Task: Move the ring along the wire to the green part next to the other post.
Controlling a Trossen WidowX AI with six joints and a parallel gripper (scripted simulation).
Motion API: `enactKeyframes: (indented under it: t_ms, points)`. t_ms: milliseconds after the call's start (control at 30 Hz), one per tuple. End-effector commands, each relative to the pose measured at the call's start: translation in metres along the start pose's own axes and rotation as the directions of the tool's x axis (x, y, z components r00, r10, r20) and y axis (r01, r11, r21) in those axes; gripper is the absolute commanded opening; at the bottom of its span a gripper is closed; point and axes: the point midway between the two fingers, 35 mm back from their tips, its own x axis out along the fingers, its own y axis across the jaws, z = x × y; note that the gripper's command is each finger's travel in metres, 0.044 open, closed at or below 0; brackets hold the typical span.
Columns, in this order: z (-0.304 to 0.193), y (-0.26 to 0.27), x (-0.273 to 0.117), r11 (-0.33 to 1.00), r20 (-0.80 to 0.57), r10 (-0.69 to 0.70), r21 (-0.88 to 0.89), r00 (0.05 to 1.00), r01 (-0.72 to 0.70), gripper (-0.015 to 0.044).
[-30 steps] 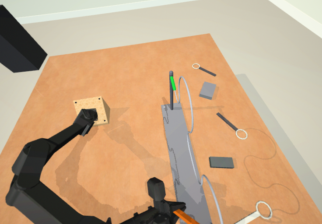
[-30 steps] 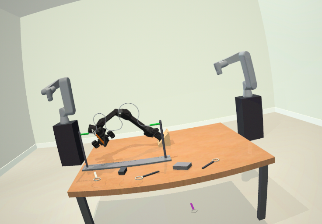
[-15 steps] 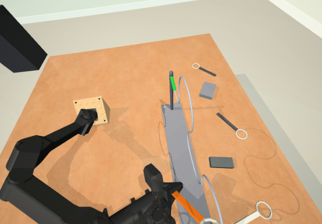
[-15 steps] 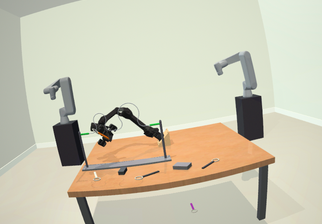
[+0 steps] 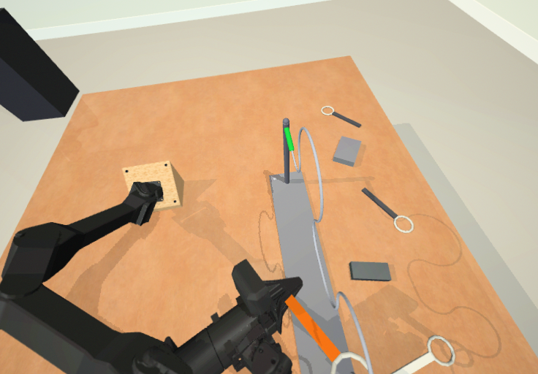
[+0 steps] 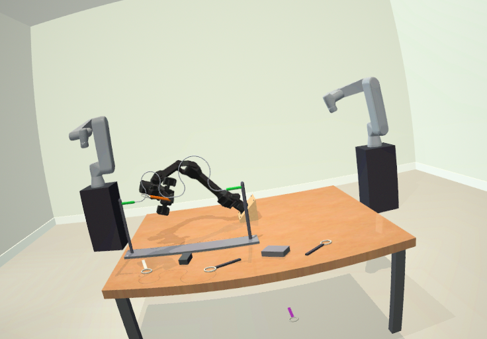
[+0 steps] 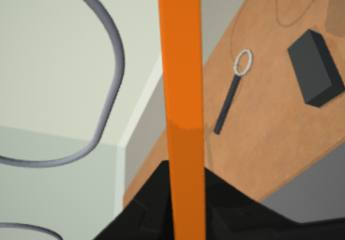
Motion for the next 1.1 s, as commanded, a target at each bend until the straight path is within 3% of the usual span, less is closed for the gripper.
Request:
enactKeyframes:
  t_ms: [0, 433, 1067]
  points:
    - [-0.001, 0.015, -0.001, 0.995, 0.000, 0.050, 0.086, 0.999, -0.050, -0.0150]
    - [0.009, 0.060, -0.006, 0.921, 0.032, 0.189, 0.340, 0.981, -0.188, -0.0150]
    - [0.029, 0.097, -0.017, 0.784, 0.088, 0.299, 0.546, 0.950, -0.297, -0.0150]
